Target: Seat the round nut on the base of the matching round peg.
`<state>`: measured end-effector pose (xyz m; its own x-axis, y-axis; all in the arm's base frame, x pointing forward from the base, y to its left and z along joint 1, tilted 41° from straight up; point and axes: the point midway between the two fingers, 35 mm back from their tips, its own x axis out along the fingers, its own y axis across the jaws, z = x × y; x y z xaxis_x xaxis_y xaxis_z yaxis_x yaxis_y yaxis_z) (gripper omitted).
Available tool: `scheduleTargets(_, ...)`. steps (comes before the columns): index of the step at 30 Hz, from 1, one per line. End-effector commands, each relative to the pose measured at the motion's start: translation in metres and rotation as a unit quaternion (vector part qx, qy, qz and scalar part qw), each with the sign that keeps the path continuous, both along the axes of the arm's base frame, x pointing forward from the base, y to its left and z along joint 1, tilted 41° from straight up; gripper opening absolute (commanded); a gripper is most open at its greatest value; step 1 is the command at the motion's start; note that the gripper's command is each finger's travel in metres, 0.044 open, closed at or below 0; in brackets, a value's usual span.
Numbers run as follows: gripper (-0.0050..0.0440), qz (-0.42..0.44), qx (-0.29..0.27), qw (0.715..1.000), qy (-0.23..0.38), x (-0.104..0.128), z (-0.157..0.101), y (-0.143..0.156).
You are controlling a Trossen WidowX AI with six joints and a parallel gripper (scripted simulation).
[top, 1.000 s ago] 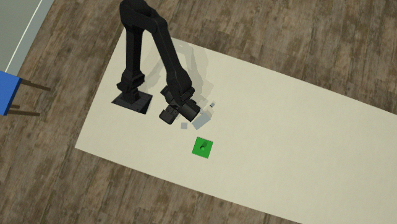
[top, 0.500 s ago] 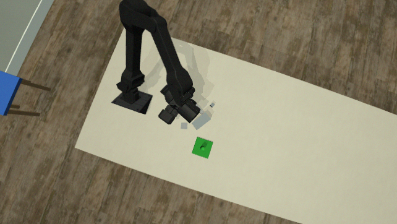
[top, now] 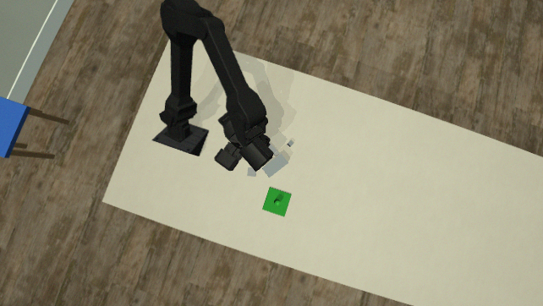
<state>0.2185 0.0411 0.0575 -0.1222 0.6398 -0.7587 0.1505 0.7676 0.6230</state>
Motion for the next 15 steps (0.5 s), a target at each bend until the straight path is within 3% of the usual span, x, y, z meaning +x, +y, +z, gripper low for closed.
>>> scheduleTargets(1, -0.005, 0.002, -0.004, 1.0, -0.011, 0.006, 0.015, -0.012)
scheduleTargets(15, -0.005, 0.001, -0.001, 1.0, -0.012, 0.006, 0.046, -0.037)
